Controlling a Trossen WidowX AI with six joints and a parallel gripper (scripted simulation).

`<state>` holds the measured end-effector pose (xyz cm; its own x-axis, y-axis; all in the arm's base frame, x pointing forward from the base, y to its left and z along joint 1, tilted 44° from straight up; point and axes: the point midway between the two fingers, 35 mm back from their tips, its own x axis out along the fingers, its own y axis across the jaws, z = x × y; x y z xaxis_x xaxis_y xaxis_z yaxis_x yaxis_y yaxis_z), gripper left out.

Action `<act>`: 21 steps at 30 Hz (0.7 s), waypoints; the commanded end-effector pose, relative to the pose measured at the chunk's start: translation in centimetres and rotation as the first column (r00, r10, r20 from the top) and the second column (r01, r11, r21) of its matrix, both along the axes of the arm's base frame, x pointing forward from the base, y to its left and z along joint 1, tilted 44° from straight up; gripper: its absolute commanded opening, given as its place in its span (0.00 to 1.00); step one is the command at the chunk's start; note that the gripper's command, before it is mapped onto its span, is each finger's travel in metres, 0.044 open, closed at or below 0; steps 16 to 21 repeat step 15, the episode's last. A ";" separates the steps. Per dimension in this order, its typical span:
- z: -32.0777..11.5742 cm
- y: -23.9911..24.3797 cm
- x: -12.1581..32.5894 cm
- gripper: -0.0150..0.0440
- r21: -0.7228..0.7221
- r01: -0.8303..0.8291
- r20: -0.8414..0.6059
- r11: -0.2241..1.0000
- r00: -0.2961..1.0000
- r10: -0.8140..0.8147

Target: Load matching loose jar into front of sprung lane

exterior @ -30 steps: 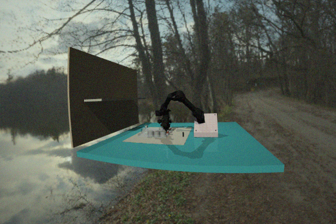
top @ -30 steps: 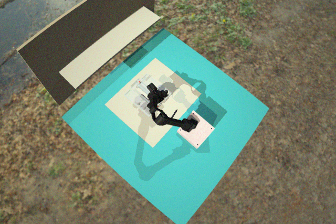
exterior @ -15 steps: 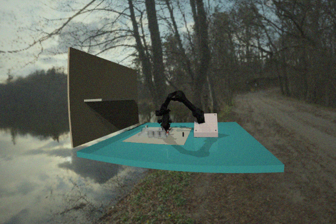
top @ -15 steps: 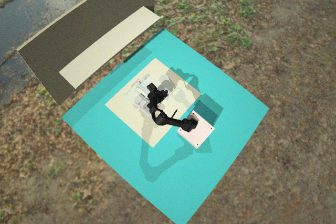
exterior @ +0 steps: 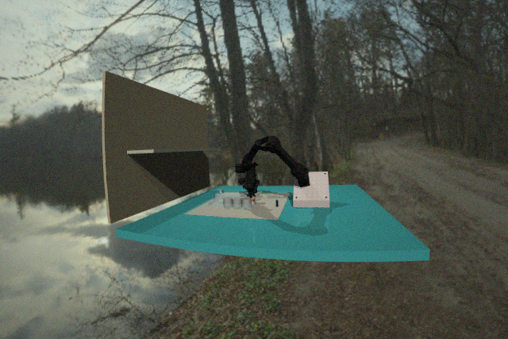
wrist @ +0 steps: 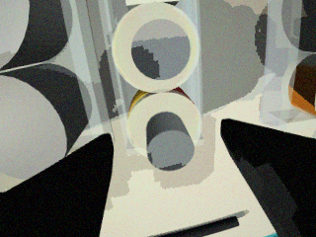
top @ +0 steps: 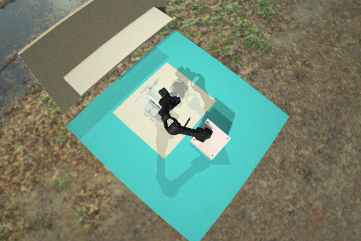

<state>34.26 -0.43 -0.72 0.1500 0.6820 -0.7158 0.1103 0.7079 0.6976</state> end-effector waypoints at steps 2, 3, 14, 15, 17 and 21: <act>0.3 -0.2 -0.2 0.77 -0.004 -0.003 0.006 1.000 1.000 0.003; 0.3 -0.1 -0.4 0.77 -0.004 -0.003 0.006 1.000 1.000 0.003; 0.2 0.4 -3.9 0.77 -0.004 -0.003 0.004 1.000 1.000 0.003; 0.2 0.5 -4.2 0.77 -0.004 -0.003 0.004 1.000 1.000 0.003; 0.2 0.5 -4.2 0.77 -0.004 -0.003 0.004 1.000 1.000 0.003; 0.2 0.5 -4.2 0.77 -0.004 -0.003 0.004 1.000 1.000 0.003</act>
